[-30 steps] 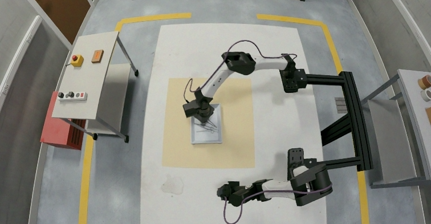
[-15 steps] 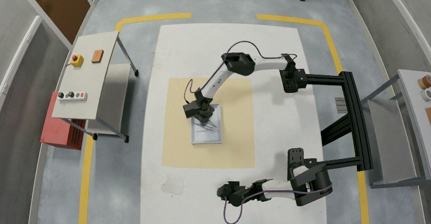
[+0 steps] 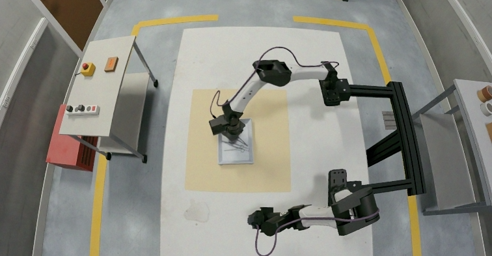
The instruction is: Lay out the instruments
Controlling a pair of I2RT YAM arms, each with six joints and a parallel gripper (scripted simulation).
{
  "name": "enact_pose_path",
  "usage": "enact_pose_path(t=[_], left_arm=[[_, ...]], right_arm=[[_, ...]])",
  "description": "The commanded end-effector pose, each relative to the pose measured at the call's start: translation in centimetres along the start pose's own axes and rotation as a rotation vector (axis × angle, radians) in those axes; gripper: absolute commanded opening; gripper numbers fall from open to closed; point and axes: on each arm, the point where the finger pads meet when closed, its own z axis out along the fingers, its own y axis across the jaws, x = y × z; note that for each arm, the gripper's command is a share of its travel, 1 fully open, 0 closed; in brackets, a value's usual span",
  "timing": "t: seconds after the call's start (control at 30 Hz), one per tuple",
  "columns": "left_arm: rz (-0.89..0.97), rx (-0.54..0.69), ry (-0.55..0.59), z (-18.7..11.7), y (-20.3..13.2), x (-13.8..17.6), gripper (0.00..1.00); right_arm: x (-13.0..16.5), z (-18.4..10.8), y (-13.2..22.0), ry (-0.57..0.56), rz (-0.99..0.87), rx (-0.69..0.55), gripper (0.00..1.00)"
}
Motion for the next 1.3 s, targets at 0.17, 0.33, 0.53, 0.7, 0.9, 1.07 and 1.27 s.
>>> enact_pose_path(t=[0.17, 0.33, 0.53, 0.7, 0.9, 1.07, 1.27], left_arm=[[0.002, 0.000, -0.015, -0.1, 0.0, -0.5, 0.33], [0.002, 0.000, -0.015, -0.1, 0.0, -0.5, 0.33], [0.002, 0.000, -0.015, -0.1, 0.0, -0.5, 0.33], [0.002, 0.000, -0.015, -0.1, 0.0, -0.5, 0.33], [0.002, 0.000, -0.015, -0.1, 0.0, -0.5, 0.33], [0.002, 0.000, -0.015, -0.1, 0.0, -0.5, 0.33], [0.002, 0.000, -0.015, -0.1, 0.0, -0.5, 0.33]], right_arm=[[0.0, -2.8, 0.7, -0.012, -0.003, -0.019, 0.00], [0.2, -3.2, 1.0, -0.014, -0.009, -0.022, 0.00], [0.2, -3.7, 1.1, -0.017, -0.009, -0.026, 0.00], [-0.1, -4.4, 0.9, -0.019, -0.003, -0.023, 0.00], [0.2, -5.4, 0.9, -0.019, -0.007, -0.023, 0.00], [-0.5, -5.7, 0.3, -0.018, 0.009, -0.017, 0.00], [0.0, -7.0, 1.1, -0.020, -0.005, -0.031, 0.00]])
